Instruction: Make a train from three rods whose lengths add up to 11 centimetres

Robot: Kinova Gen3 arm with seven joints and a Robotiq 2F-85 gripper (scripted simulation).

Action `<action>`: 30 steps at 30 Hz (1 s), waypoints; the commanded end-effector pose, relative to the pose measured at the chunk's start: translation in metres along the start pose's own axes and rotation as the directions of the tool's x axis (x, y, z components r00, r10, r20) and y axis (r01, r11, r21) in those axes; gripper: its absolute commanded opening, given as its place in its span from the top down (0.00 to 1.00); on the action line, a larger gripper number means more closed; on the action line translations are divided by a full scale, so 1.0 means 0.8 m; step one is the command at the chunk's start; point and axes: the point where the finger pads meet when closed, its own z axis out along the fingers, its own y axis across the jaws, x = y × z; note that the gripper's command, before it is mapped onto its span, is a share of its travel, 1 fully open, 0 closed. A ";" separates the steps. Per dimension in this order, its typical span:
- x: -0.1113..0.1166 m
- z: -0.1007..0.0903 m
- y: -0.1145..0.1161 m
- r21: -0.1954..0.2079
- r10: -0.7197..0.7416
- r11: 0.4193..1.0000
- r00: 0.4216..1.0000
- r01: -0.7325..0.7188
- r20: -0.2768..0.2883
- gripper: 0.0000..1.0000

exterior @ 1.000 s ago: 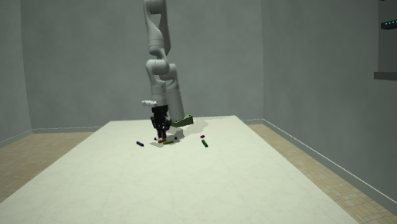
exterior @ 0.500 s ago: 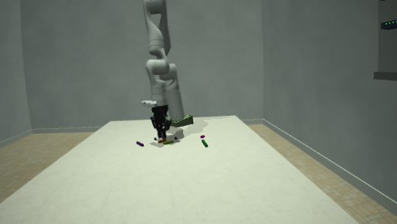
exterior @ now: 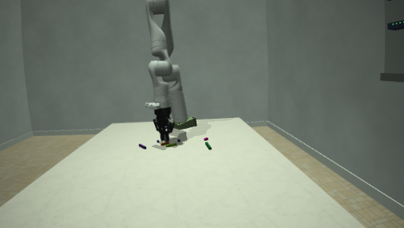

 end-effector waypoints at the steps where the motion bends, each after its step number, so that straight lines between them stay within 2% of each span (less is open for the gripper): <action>1: 0.000 0.002 0.000 -0.001 0.000 1.000 1.000 0.000 0.001 0.76; 17: 0.000 0.018 0.000 -0.001 0.000 1.000 1.000 0.000 0.001 0.76; 30: 0.000 0.019 0.000 -0.001 0.000 1.000 1.000 0.000 0.001 0.76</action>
